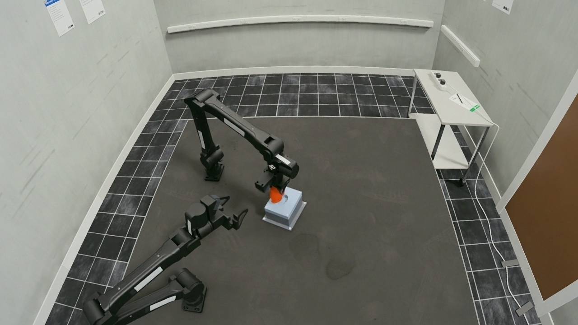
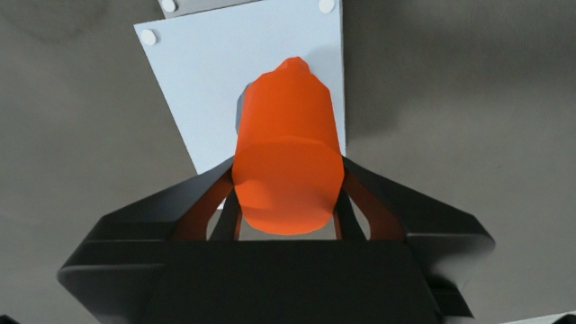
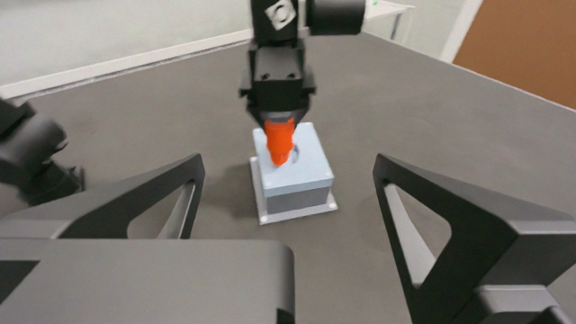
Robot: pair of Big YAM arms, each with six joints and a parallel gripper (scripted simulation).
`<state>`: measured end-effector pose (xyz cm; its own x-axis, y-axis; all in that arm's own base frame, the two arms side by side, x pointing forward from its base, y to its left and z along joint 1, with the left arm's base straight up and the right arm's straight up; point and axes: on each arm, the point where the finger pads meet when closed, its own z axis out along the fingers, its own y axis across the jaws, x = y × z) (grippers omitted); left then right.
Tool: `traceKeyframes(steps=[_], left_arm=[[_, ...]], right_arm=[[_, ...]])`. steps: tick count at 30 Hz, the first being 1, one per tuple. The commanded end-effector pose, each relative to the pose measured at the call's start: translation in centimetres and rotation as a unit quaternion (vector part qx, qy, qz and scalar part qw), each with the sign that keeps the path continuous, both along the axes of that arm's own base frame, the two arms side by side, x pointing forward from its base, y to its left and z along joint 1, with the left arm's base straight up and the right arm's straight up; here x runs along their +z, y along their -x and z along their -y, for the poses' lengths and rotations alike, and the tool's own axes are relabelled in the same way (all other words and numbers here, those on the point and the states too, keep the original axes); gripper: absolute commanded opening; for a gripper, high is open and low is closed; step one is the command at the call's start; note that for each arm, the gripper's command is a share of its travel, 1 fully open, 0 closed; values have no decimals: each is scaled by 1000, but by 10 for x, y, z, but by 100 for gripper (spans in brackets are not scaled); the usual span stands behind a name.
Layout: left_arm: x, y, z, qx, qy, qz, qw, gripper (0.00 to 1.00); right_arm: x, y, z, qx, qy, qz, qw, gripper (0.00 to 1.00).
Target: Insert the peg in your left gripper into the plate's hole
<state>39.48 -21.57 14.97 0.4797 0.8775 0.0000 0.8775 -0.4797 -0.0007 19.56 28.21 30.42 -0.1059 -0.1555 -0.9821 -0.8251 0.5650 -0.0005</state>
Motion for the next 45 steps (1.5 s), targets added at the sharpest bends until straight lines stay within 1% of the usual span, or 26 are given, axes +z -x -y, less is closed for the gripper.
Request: traceKeyframes(steps=[1,2,5,6,9,13,14,15,17,18,19,24,29,31,36,38,40,45], left_arm=[[10,-7,4,0,8,13,1000,46],[10,-7,4,0,8,13,1000,46],[10,-7,4,0,8,13,1000,46],[10,-7,4,0,8,13,1000,46],[10,-7,4,0,8,13,1000,46],[10,-7,4,0,8,13,1000,1],[10,-7,4,0,8,13,1000,12],[21,-11,6,0,12,20,1000,23],[21,-11,6,0,12,20,1000,23],[32,-12,7,0,16,29,999,35],[35,-12,7,0,16,29,999,40],[56,-11,6,0,16,29,999,40],[56,-11,6,0,16,29,999,40],[50,-12,7,0,13,23,1000,40],[48,-12,8,6,12,21,1000,40],[39,-12,14,17,3,16,1000,40],[38,-16,17,41,-11,24,999,40],[32,-31,26,93,-81,65,990,40]], right_arm=[[24,4,-2,3,-18,11,1000,100],[25,7,-3,7,-21,13,1000,100],[10,10,-5,12,-10,5,1000,100],[19,6,-4,8,-16,11,1000,100],[19,6,-4,8,-16,11,1000,100],[19,6,-4,8,-16,11,1000,100],[19,6,-4,8,-16,11,1000,100],[19,6,-4,8,-16,11,1000,100],[19,6,-4,8,-16,11,1000,100],[19,6,-4,8,-16,11,1000,100],[19,6,-4,8,-16,11,1000,100],[19,6,-4,8,-16,11,1000,100],[19,6,-4,8,-16,11,1000,100],[19,6,-4,8,-16,11,1000,100],[19,6,-4,8,-16,11,1000,100],[19,6,-4,8,-16,11,1000,100],[19,6,-4,8,-16,11,1000,100],[19,6,-4,8,-16,11,1000,100]])
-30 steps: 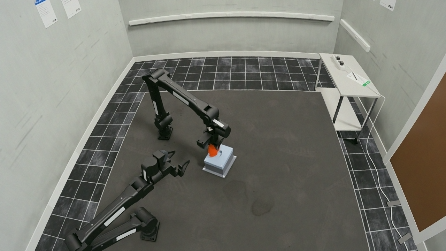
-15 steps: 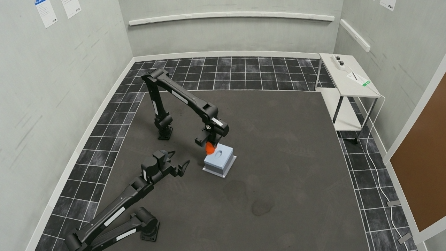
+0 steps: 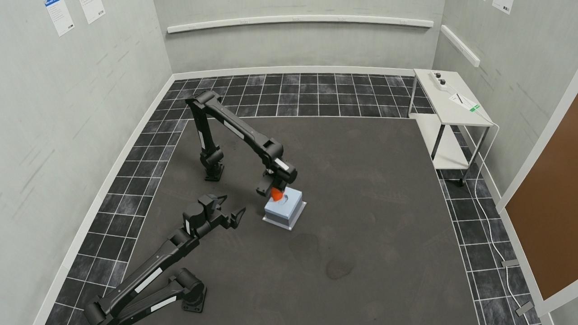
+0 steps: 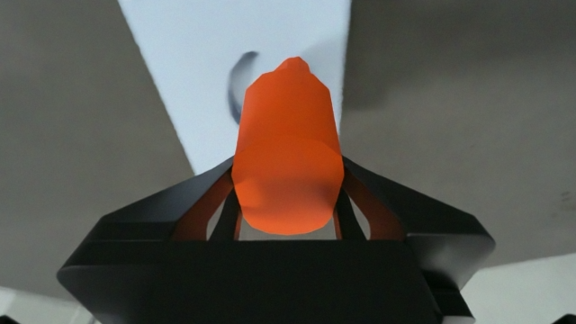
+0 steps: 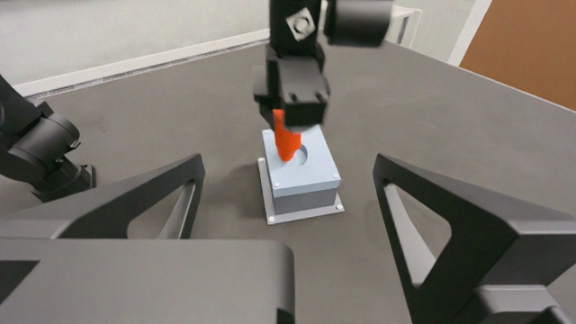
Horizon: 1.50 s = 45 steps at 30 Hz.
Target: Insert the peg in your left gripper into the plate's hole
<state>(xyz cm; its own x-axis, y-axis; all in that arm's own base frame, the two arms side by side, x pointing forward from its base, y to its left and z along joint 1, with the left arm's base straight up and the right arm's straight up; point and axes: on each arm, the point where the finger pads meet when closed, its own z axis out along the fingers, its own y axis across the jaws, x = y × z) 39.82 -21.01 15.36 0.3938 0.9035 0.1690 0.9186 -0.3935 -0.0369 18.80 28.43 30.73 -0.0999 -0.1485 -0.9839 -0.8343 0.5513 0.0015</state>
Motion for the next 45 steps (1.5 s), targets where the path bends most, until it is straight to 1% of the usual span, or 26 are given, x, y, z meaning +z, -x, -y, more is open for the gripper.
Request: traceKeyframes(steps=[1,4,6,7,8,23,24,30,32,35,45], left_arm=[[26,-31,32,47,-14,56,997,40],[24,-39,33,38,-46,71,996,40],[24,-39,33,38,-46,71,996,40],[33,-42,27,40,-47,81,995,40],[33,-43,27,36,-51,82,995,40],[33,-43,27,44,-50,84,994,40],[44,-44,21,52,-44,92,993,40],[49,-44,19,61,-40,94,993,40],[50,-42,24,50,-40,93,994,40],[44,-43,24,50,-43,89,994,40],[44,-43,24,50,-43,89,994,40]], right_arm=[[16,-1,-1,-1,-12,9,1000,100],[16,-1,-1,-1,-12,9,1000,100],[16,-1,-1,-1,-12,9,1000,100],[16,-1,-1,-1,-12,9,1000,100],[16,-1,-1,-1,-12,9,1000,100],[16,-1,-1,-1,-12,9,1000,100],[16,-1,-1,-1,-12,9,1000,100],[16,-1,-1,-1,-12,9,1000,100],[16,-1,-1,-1,-12,9,1000,100],[16,-1,-1,-1,-12,9,1000,100],[16,-1,-1,-1,-12,9,1000,100]])
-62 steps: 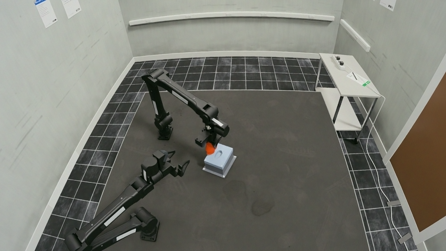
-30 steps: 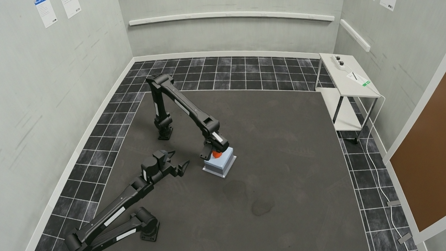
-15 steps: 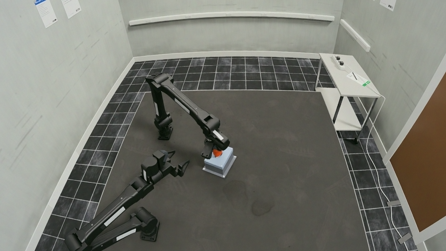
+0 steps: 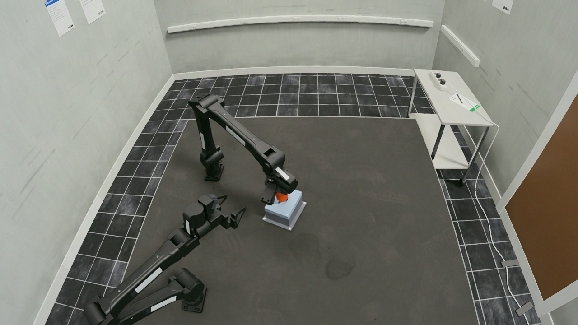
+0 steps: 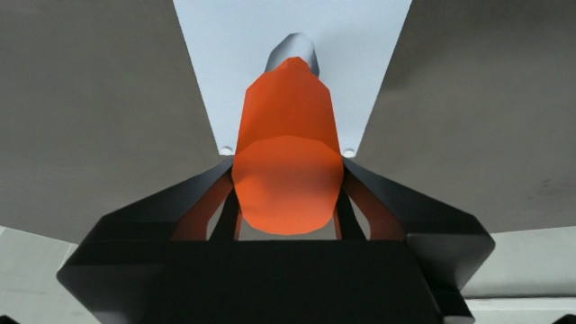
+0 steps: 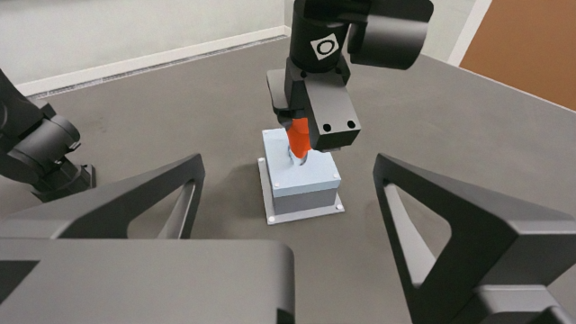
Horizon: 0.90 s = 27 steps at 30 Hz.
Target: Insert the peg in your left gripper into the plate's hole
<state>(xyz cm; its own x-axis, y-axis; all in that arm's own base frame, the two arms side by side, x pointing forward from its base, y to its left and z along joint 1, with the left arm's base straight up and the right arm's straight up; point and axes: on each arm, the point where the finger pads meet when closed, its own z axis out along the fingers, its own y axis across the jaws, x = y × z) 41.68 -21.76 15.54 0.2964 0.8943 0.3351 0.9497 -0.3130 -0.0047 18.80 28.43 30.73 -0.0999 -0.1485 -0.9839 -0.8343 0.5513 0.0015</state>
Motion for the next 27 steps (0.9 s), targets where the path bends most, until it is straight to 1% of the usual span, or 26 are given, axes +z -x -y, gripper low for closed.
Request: traceKeyframes(steps=[1,2,3,4,6,7,8,9,10,12,14,24,26,27], left_arm=[[42,-24,17,4,29,45,999,40],[42,-24,17,4,29,45,999,40],[29,-19,14,4,22,34,999,40],[28,-25,18,3,18,28,999,40],[25,-22,24,-19,7,9,1000,40],[14,-17,20,-20,2,1,1000,40],[21,-15,20,-22,8,10,1000,40],[19,-14,20,-24,9,10,1000,40],[26,-14,20,-25,17,22,999,40],[26,-14,20,-25,17,22,999,40],[25,-17,11,-9,18,25,999,40],[22,-7,16,-10,18,25,999,40],[22,-7,16,-10,18,25,999,40],[22,-13,21,-9,18,25,999,40]], right_arm=[[16,-1,-1,-1,-12,9,1000,100],[16,-1,-1,-1,-12,9,1000,100],[16,-1,-1,-1,-12,9,1000,100],[16,-1,-1,-1,-12,9,1000,100],[16,-1,-1,-1,-12,9,1000,100],[16,-1,-1,-1,-12,9,1000,100],[16,-1,-1,-1,-12,9,1000,100],[16,-1,-1,-1,-12,9,1000,100],[16,-1,-1,-1,-12,9,1000,100],[16,-1,-1,-1,-12,9,1000,100],[16,-1,-1,-1,-12,9,1000,100],[16,-1,-1,-1,-12,9,1000,100],[16,-1,-1,-1,-12,9,1000,100],[16,-1,-1,-1,-12,9,1000,100]])
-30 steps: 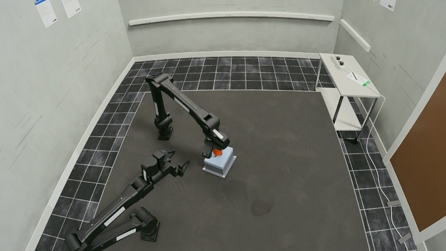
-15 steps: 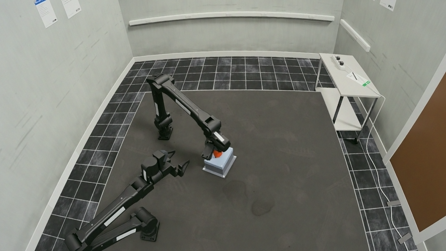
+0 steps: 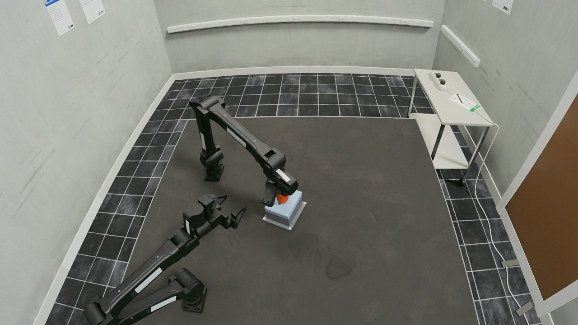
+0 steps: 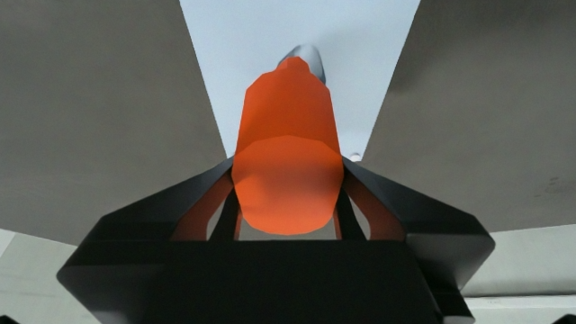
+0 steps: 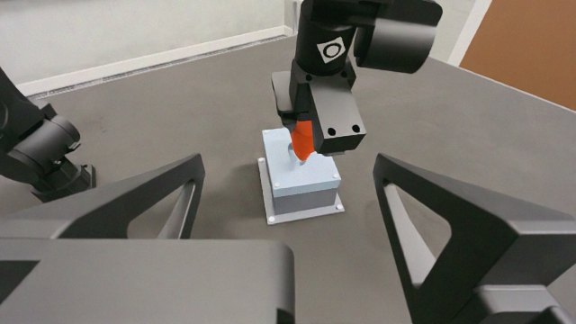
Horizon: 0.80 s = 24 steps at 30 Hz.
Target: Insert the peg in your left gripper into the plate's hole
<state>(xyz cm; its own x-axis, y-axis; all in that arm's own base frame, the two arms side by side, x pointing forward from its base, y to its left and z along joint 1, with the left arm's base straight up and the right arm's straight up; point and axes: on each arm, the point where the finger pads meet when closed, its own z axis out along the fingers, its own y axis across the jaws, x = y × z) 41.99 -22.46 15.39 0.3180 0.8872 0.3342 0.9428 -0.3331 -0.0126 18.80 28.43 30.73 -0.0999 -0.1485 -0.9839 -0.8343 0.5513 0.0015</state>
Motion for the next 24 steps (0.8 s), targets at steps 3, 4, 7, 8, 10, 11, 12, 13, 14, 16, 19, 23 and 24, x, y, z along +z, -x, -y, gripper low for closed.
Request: traceKeyframes(steps=[3,4,7,8,10,11,12,13,14,16,19,23,24], left_arm=[[24,-11,12,4,19,28,999,40],[24,-11,12,4,19,28,999,40],[24,-11,12,4,19,28,999,40],[24,-11,12,4,19,28,999,40],[21,-8,11,3,9,14,1000,40],[14,-1,6,3,3,6,1000,40],[17,-2,7,3,8,12,1000,40],[17,-2,8,3,9,14,1000,40],[16,-2,8,3,9,14,1000,40],[18,-3,8,3,15,23,1000,40],[17,-3,8,4,16,24,1000,40],[-10,4,-2,2,2,3,1000,40],[-13,1,0,2,2,3,1000,40]], right_arm=[[16,-1,-1,-1,-12,9,1000,100],[16,-1,-1,-1,-12,9,1000,100],[16,-1,-1,-1,-12,9,1000,100],[16,-1,-1,-1,-12,9,1000,100],[16,-1,-1,-1,-12,9,1000,100],[16,-1,-1,-1,-12,9,1000,100],[16,-1,-1,-1,-12,9,1000,100],[16,-1,-1,-1,-12,9,1000,100],[16,-1,-1,-1,-12,9,1000,100],[16,-1,-1,-1,-12,9,1000,100],[16,-1,-1,-1,-12,9,1000,100],[16,-1,-1,-1,-12,9,1000,100],[16,-1,-1,-1,-12,9,1000,100]])
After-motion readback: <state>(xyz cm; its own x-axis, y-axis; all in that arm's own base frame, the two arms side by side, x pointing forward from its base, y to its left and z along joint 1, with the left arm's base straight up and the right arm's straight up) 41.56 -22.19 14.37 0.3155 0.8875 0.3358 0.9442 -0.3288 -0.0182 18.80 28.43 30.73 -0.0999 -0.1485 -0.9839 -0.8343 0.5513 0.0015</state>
